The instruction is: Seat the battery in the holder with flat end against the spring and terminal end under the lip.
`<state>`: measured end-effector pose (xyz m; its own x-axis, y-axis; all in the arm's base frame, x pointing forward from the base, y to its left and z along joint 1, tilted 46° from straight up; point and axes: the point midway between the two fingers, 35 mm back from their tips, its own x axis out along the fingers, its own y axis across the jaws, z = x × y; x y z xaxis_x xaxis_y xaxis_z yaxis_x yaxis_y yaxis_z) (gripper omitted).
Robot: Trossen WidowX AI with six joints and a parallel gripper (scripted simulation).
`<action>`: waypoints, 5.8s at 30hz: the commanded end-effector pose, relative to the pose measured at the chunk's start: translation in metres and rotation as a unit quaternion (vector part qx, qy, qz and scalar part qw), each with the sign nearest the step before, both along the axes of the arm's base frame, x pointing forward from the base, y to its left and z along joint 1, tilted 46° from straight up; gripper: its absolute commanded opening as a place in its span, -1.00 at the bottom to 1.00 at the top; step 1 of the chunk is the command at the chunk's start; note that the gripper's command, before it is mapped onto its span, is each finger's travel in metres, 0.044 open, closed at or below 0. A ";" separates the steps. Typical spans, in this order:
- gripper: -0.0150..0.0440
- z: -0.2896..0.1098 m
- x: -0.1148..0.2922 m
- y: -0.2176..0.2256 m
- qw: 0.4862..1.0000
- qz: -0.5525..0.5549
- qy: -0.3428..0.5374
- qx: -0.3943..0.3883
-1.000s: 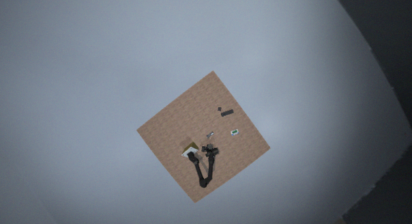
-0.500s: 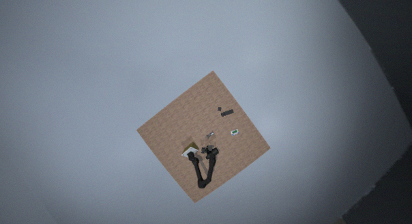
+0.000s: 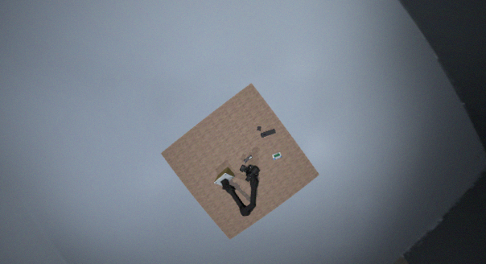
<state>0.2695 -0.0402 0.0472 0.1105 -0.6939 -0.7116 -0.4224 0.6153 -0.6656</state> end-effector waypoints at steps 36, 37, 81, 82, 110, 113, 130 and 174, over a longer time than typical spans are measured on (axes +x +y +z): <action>-0.24 -0.071 0.043 0.037 0.967 -0.245 -0.064 -0.013; -0.24 -0.071 0.043 0.037 0.967 -0.245 -0.064 -0.013; -0.24 -0.081 0.055 0.026 0.942 -0.331 0.024 -0.042; -0.24 -0.081 0.055 0.026 0.942 -0.331 0.024 -0.042; -0.24 -0.082 0.069 0.025 0.942 -0.331 0.024 -0.042; -0.24 -0.082 0.069 0.025 0.942 -0.331 0.024 -0.042; -0.24 -0.081 0.073 0.025 0.943 -0.330 0.023 -0.041; -0.24 -0.081 0.080 0.025 0.943 -0.330 0.021 -0.036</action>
